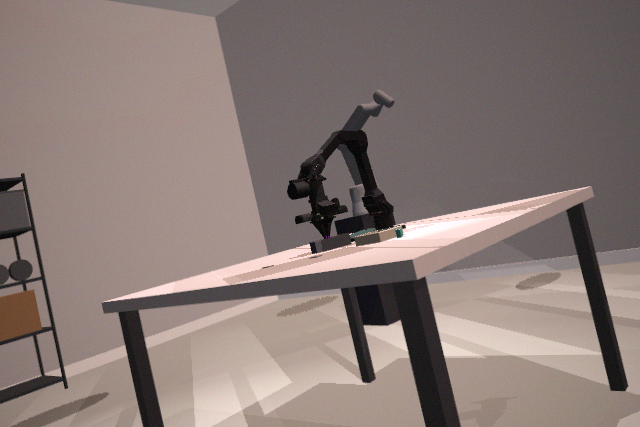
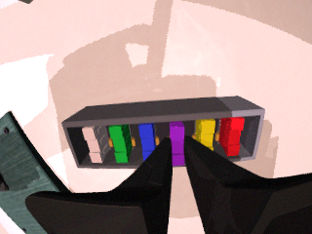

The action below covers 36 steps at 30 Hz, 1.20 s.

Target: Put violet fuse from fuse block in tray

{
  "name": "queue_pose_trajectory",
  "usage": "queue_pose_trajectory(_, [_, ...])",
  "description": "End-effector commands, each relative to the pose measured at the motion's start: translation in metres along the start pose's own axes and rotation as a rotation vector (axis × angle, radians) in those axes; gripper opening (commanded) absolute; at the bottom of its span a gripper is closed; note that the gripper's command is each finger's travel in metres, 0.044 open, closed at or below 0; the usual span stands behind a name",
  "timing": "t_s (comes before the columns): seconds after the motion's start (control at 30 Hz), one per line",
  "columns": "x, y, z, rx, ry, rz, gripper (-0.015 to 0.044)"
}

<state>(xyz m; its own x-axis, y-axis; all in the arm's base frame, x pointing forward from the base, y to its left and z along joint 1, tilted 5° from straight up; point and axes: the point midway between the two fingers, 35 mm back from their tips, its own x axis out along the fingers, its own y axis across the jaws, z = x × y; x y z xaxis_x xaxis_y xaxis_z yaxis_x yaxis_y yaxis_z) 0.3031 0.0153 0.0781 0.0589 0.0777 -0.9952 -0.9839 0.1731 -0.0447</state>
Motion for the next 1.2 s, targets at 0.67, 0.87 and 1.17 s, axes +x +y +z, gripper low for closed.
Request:
queue_pose_trajectory(0.67, [-0.013,-0.001,0.000,-0.002,0.002,-0.004,0.0000])
queue_pose_trajectory(0.87, [-0.016,-0.001,0.000,-0.003,0.002,-0.004,0.0000])
queue_pose_trajectory(1.17, [-0.021,-0.001,0.000,-0.003,0.003,-0.004,0.0000])
